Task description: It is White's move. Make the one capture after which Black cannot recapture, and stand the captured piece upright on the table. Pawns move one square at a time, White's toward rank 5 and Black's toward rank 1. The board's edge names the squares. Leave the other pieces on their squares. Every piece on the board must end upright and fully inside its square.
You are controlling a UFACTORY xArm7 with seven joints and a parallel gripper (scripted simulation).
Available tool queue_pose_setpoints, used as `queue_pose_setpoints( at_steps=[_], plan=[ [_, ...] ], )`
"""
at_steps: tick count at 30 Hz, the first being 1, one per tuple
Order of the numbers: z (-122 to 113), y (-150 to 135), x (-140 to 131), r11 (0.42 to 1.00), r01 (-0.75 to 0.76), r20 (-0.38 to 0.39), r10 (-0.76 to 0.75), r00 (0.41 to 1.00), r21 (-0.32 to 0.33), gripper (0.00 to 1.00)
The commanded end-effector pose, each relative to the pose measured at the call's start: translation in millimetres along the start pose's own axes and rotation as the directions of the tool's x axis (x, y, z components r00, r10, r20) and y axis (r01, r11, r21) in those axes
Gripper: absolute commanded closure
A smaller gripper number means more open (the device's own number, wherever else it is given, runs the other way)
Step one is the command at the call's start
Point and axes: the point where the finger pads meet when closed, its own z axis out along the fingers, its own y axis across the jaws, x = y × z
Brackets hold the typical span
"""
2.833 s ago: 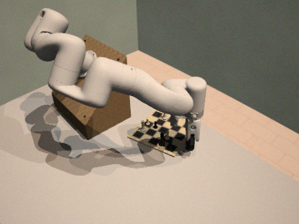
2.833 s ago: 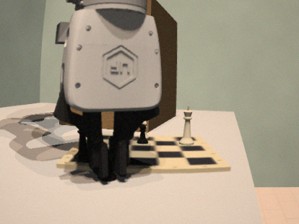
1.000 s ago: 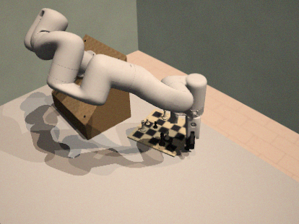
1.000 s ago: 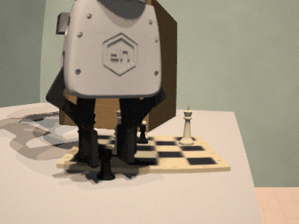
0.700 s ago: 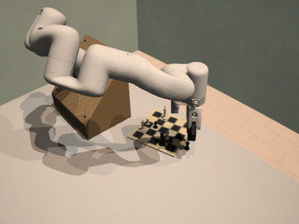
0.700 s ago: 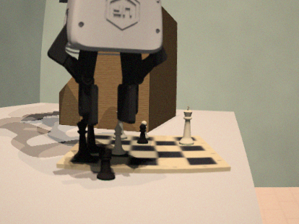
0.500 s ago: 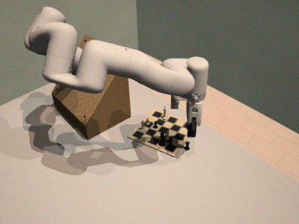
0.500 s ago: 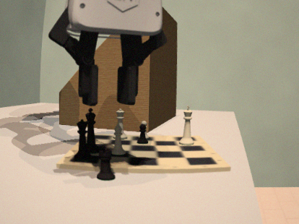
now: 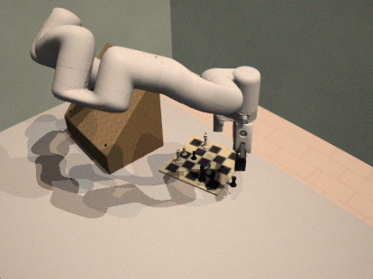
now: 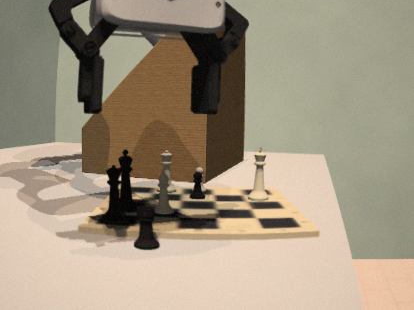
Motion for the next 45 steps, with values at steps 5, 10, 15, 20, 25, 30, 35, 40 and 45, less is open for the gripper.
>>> queue_pose_setpoints(
  at_steps=[5, 10, 15, 20, 25, 30, 35, 40, 45],
  plan=[
    [-3.0, -0.1, -1.9, 1.0, 0.0, 0.006, 0.0, 1.0, 0.0, 0.0],
    [-3.0, -0.1, -1.9, 1.0, 0.0, 0.006, 0.0, 1.0, 0.0, 0.0],
    [-3.4, 1.6, 0.8, 1.0, 0.025, 0.006, -0.025, 1.0, 0.0, 0.0],
    [-8.6, 21.9, 34.4, 0.947, 0.322, 0.01, -0.322, 0.947, -0.003, 0.0],
    [-13.7, 44.5, 74.7, 0.83, 0.558, 0.009, -0.558, 0.83, 0.0, 0.0],
    [-17.6, 69.0, 122.1, 0.647, 0.763, 0.001, -0.763, 0.647, 0.001, 0.0],
    [-19.2, 88.7, 163.1, 0.454, 0.891, -0.007, -0.891, 0.454, 0.0, 0.0],
    [-19.4, 100.4, 188.6, 0.208, 0.978, -0.005, -0.978, 0.208, 0.002, 0.0],
    [-19.4, 101.0, 190.0, 0.142, 0.99, 0.0, -0.99, 0.142, 0.006, 0.57]
  ],
)
